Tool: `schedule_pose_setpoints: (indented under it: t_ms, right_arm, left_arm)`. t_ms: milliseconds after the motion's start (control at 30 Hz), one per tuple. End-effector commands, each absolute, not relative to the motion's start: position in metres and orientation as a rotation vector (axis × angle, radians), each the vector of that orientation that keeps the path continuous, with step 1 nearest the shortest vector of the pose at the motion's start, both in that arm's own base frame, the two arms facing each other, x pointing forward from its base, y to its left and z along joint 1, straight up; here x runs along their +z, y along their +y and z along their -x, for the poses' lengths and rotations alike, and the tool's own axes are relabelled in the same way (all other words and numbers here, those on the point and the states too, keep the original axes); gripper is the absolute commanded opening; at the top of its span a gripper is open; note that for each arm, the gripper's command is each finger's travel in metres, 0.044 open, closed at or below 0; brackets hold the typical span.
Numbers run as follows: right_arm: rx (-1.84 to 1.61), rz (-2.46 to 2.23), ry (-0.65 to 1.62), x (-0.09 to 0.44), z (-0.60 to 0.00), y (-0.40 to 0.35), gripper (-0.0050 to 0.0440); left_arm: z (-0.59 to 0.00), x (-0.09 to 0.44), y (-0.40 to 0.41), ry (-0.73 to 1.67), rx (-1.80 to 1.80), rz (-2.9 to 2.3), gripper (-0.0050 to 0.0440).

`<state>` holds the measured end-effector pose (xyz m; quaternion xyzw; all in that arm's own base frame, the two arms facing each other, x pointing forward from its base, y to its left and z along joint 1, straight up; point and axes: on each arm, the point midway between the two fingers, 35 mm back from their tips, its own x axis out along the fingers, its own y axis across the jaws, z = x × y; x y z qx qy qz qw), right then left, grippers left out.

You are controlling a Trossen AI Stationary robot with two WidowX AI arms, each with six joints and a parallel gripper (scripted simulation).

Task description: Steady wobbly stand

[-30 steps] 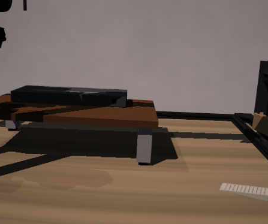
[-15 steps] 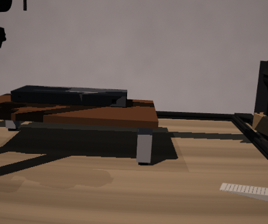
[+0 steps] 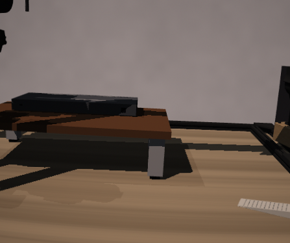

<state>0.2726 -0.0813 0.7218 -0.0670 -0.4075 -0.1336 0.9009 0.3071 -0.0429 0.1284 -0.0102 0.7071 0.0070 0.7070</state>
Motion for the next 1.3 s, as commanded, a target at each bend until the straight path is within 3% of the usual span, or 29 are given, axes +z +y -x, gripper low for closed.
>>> schedule_pose_setpoints:
  t_ms: [0, 233, 600, 800, 1133, 1267]
  right_arm:
    - [-0.288, 0.102, -0.591, 0.675, -0.333, -0.1, 0.0]
    - [-0.286, 0.104, -0.607, 0.668, -0.34, -0.102, 0.0]
    - [-0.297, 0.029, -0.096, 0.531, -0.434, -0.133, 0.0]
    - [-0.295, 0.03, -0.107, 0.536, -0.43, -0.131, 0.0]
    - [-0.294, -0.048, 0.406, 0.39, -0.465, -0.145, 0.0]
    - [-0.294, -0.048, 0.406, 0.383, -0.467, -0.146, 0.0]
  left_arm:
    - [-0.307, 0.128, -0.043, 1.571, 0.016, 0.023, 0.0]
    - [-0.307, 0.128, -0.043, 1.571, 0.016, 0.023, 0.0]
    - [-0.307, 0.128, -0.043, 1.571, 0.016, 0.023, 0.0]
    - [-0.307, 0.128, -0.043, 1.571, 0.016, 0.023, 0.0]
    - [-0.307, 0.128, -0.043, 1.571, 0.016, 0.023, 0.0]
    - [-0.307, 0.128, -0.043, 1.571, 0.016, 0.023, 0.0]
